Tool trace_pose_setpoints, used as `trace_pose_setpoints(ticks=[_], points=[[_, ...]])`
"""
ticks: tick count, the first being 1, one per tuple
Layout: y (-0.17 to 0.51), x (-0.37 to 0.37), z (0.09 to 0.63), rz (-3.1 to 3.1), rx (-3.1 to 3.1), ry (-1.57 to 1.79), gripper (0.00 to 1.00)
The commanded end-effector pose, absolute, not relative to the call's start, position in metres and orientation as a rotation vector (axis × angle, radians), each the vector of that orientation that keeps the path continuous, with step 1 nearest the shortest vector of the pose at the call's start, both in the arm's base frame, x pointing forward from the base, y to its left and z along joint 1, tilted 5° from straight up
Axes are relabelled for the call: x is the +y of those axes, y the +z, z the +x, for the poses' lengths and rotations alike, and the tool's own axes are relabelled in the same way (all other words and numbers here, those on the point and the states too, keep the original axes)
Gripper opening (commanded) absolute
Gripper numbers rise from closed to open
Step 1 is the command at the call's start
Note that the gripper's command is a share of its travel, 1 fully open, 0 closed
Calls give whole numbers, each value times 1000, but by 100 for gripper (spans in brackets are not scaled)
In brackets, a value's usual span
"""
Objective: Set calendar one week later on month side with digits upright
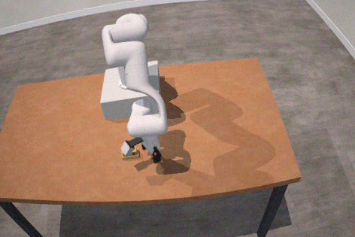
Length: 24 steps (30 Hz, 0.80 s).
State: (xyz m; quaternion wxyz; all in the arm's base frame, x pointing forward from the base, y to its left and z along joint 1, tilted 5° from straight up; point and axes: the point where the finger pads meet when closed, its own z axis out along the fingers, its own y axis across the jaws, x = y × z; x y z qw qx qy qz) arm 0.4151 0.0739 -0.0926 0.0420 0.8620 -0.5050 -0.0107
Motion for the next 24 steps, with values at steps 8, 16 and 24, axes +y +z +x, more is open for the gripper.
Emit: trace_pose_setpoints(ticks=[8, 16, 24], points=[[-78, 72, 416, 2671, -1494, -31, 100], [-76, 50, 404, 2690, -1460, -32, 100], [-74, 35, 396, 2737, -1371, -36, 100]])
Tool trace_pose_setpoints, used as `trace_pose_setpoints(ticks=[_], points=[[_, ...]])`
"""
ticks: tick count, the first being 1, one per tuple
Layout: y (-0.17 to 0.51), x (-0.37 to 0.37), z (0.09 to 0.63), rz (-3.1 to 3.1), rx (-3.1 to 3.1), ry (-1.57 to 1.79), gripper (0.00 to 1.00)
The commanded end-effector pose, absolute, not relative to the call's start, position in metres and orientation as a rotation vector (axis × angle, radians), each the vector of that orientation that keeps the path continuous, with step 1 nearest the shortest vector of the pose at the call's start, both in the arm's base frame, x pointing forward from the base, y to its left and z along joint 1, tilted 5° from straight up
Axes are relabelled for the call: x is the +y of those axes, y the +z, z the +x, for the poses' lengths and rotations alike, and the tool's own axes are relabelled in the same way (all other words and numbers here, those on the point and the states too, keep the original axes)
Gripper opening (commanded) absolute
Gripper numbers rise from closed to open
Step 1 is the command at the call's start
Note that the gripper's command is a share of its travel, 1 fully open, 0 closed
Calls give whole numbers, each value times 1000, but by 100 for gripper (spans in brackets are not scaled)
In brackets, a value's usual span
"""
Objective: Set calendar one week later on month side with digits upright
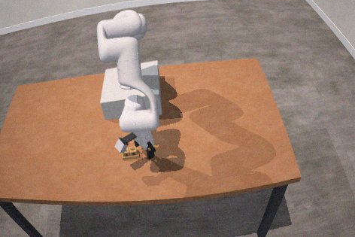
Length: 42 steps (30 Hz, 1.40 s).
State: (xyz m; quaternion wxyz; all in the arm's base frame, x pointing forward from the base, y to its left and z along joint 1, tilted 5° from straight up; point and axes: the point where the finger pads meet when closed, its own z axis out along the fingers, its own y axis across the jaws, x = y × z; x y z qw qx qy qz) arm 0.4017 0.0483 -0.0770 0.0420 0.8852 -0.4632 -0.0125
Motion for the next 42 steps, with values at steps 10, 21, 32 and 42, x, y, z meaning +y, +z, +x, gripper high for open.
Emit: trace_pose_setpoints(ticks=[10, 21, 32, 42], points=[[-73, 22, 389, 2761, -1323, -39, 100], [-71, -2, 377, 2792, -1258, -41, 100], [-69, -26, 364, 2826, -1181, -45, 100], [-67, -51, 351, 2861, -1097, -48, 100]])
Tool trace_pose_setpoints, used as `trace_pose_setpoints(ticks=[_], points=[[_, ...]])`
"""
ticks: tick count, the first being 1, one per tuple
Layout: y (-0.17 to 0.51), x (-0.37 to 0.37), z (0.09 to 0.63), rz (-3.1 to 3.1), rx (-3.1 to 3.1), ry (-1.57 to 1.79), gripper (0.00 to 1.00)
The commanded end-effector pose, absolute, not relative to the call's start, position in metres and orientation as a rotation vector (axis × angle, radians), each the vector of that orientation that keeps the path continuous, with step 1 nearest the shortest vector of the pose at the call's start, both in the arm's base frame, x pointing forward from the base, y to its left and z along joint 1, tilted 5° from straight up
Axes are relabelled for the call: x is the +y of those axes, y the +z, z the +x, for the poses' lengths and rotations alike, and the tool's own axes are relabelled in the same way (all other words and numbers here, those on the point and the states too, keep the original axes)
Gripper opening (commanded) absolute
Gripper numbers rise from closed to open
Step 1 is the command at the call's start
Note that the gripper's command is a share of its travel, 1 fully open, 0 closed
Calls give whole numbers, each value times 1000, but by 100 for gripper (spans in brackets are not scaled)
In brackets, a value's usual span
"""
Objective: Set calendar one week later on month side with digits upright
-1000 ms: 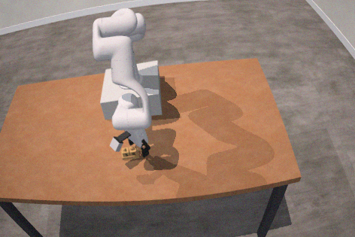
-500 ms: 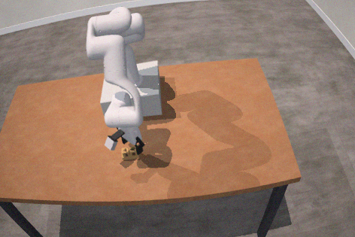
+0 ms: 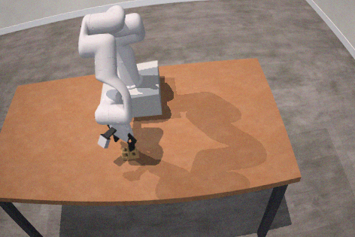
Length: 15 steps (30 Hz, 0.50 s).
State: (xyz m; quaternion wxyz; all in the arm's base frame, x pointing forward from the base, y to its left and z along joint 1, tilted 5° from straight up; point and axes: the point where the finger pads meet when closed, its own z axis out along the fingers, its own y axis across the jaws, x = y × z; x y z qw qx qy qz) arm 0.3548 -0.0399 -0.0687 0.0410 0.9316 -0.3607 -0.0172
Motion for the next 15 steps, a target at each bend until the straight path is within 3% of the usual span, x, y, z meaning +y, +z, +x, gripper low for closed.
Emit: trace_pose_setpoints(ticks=[1, 15], points=[[-67, -51, 350, 2861, -1097, -48, 100], [-64, -76, 337, 2896, -1002, -52, 100]])
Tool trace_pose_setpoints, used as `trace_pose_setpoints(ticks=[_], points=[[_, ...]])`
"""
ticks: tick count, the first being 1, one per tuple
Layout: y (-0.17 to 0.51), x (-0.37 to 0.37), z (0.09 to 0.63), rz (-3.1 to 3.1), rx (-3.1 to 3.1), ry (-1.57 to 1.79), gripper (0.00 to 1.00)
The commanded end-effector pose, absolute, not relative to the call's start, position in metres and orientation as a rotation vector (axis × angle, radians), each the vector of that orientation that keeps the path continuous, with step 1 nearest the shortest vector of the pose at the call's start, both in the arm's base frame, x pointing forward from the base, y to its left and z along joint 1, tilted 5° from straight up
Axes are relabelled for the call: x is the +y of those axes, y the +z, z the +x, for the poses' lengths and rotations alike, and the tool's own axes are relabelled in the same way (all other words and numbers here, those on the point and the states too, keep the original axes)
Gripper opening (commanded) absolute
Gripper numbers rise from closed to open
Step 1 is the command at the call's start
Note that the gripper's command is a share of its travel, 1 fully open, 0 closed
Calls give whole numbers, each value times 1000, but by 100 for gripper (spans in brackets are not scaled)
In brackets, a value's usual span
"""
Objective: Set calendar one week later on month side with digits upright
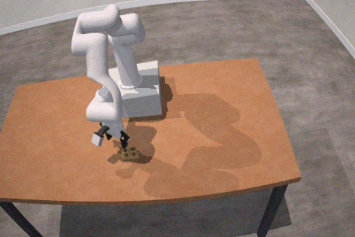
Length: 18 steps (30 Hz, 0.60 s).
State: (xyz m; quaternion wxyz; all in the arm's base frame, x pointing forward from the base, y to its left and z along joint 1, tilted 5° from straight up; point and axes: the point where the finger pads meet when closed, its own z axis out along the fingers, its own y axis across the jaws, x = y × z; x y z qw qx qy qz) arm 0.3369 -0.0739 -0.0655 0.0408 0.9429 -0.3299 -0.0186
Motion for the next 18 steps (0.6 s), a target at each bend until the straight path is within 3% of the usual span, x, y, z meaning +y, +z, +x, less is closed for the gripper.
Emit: trace_pose_setpoints(ticks=[1, 18], points=[[-64, -77, 337, 2899, -994, -52, 100], [-61, -111, 318, 2958, -812, -60, 100]])
